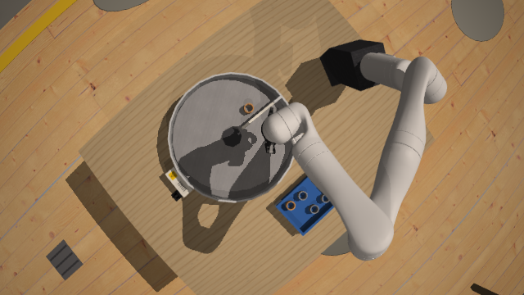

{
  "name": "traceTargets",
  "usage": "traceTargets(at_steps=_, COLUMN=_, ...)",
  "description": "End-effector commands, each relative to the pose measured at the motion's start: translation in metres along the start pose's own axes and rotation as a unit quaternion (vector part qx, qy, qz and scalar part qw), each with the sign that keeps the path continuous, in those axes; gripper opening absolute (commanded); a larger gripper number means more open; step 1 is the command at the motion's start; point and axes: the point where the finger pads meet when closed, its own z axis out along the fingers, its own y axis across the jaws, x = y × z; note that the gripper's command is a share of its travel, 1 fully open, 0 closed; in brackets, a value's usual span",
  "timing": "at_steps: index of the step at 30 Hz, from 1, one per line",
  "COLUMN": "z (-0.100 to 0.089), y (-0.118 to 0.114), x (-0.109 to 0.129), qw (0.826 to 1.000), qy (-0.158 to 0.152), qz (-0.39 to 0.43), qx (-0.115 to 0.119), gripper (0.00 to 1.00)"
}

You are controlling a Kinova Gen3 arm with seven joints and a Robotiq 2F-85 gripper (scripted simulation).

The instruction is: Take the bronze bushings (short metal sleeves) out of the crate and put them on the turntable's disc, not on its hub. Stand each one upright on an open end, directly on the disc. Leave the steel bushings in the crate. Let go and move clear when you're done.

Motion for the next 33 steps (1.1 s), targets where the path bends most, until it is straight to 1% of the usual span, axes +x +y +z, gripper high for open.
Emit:
traceTargets(at_steps=1, z=-0.001, y=0.000, x=0.000, qw=1.000, qy=-0.001, qz=0.000, qx=0.000, gripper=0.00)
traceTargets(at_steps=17, z=0.000, y=0.000, x=0.000, qw=1.000, qy=-0.001, qz=0.000, qx=0.000, gripper=0.00)
traceTargets(at_steps=19, z=0.005, y=0.000, x=-0.001, qw=1.000, qy=-0.001, qz=0.000, qx=0.000, gripper=0.00)
traceTargets(at_steps=21, z=0.005, y=0.000, x=-0.001, qw=1.000, qy=-0.001, qz=0.000, qx=0.000, gripper=0.00)
traceTargets(at_steps=24, z=0.019, y=0.000, x=-0.001, qw=1.000, qy=-0.001, qz=0.000, qx=0.000, gripper=0.00)
traceTargets(at_steps=26, z=0.024, y=0.000, x=-0.001, qw=1.000, qy=-0.001, qz=0.000, qx=0.000, gripper=0.00)
traceTargets(at_steps=33, z=0.025, y=0.000, x=-0.001, qw=1.000, qy=-0.001, qz=0.000, qx=0.000, gripper=0.00)
